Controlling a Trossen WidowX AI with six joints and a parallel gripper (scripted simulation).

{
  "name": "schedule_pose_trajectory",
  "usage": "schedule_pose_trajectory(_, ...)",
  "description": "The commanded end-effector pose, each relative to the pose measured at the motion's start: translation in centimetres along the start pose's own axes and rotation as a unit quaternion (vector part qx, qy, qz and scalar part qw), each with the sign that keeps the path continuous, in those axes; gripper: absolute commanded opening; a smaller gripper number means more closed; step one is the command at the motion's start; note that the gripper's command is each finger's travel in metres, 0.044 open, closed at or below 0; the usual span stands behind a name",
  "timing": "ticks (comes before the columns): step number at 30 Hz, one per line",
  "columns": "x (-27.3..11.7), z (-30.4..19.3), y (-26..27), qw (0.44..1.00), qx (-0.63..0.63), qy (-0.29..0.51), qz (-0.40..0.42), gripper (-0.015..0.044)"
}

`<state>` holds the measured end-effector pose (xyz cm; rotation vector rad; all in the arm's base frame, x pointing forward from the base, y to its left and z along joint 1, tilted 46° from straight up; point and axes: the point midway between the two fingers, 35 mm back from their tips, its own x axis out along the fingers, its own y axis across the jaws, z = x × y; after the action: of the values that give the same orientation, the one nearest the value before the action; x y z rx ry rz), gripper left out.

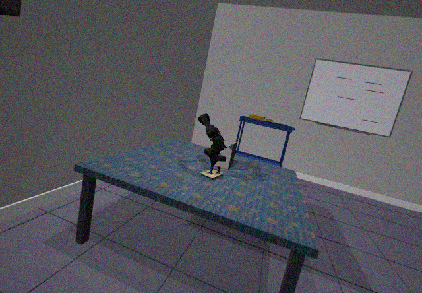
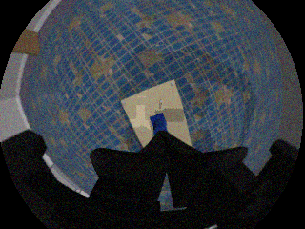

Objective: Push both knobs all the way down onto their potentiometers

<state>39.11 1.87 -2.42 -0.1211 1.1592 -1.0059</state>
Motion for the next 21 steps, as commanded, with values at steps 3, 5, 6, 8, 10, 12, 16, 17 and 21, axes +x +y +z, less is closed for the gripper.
schedule_pose_trajectory(3,-1.0,0.1,0.1,1.0,0.002,-0.001,0.001,0.0)
schedule_pose_trajectory(5,-1.3,0.0,0.1,1.0,0.002,-0.001,0.001,0.0)
schedule_pose_trajectory(6,-1.4,0.0,0.1,1.0,0.002,-0.001,0.001,0.0)
schedule_pose_trajectory(8,-0.9,0.0,0.0,1.0,-0.001,-0.001,-0.003,0.0026)
schedule_pose_trajectory(10,-0.9,0.0,0.0,1.0,-0.001,-0.001,-0.003,0.0079)
schedule_pose_trajectory(12,-0.9,0.0,0.0,1.0,-0.001,-0.001,-0.003,0.0131)
schedule_pose_trajectory(16,-1.0,-0.2,-0.1,1.0,-0.001,-0.001,-0.002,0.0236)
schedule_pose_trajectory(17,-1.2,-0.6,-0.4,1.0,-0.001,-0.001,-0.002,0.0263)
schedule_pose_trajectory(21,-2.5,-4.1,-2.7,1.0,-0.002,0.001,0.001,0.0368)
